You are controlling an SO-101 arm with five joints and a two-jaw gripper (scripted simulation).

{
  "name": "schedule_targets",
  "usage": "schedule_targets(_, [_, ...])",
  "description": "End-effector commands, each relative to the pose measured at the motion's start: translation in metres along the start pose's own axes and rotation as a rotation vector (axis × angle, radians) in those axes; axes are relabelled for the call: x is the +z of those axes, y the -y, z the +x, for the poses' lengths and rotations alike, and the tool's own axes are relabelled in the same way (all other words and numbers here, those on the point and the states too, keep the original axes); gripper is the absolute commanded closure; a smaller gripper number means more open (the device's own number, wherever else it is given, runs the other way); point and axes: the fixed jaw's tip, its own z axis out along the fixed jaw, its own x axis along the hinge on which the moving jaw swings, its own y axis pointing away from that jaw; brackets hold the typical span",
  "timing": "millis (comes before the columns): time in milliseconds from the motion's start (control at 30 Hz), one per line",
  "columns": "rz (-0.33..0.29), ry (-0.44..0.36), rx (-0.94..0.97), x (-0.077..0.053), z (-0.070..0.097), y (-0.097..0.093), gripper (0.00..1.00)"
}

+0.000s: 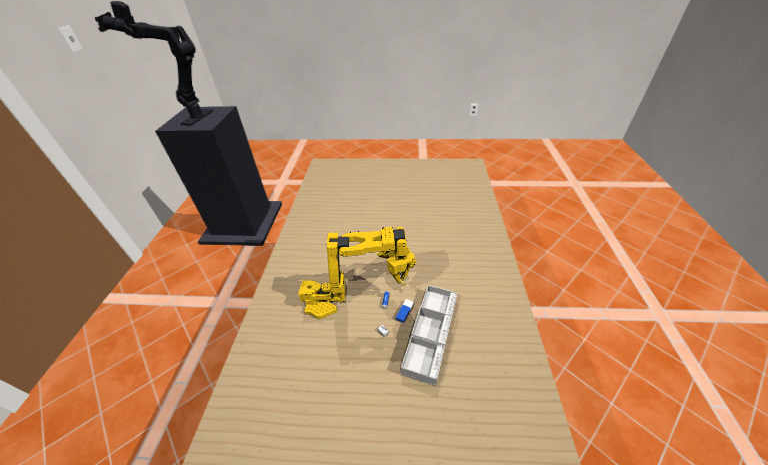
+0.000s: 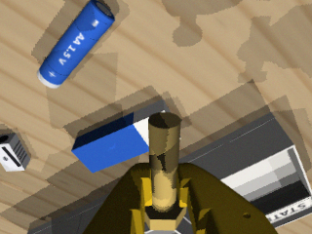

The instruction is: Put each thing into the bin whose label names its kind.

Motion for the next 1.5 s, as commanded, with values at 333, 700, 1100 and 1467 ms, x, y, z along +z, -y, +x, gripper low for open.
schedule_targets(333, [0.033, -0.024, -0.047, -0.009, 0.012, 0.002, 1.0])
schedule_targets(700, [0.055, -0.055, -0.145, -0.009, 0.034, 0.001, 1.0])
schedule_targets(1100, [0.075, -0.118, -0.307, -0.009, 0.071, -0.006, 1.0])
schedule_targets(1467, [0.076, -0.125, -0.322, -0.009, 0.074, -0.006, 1.0])
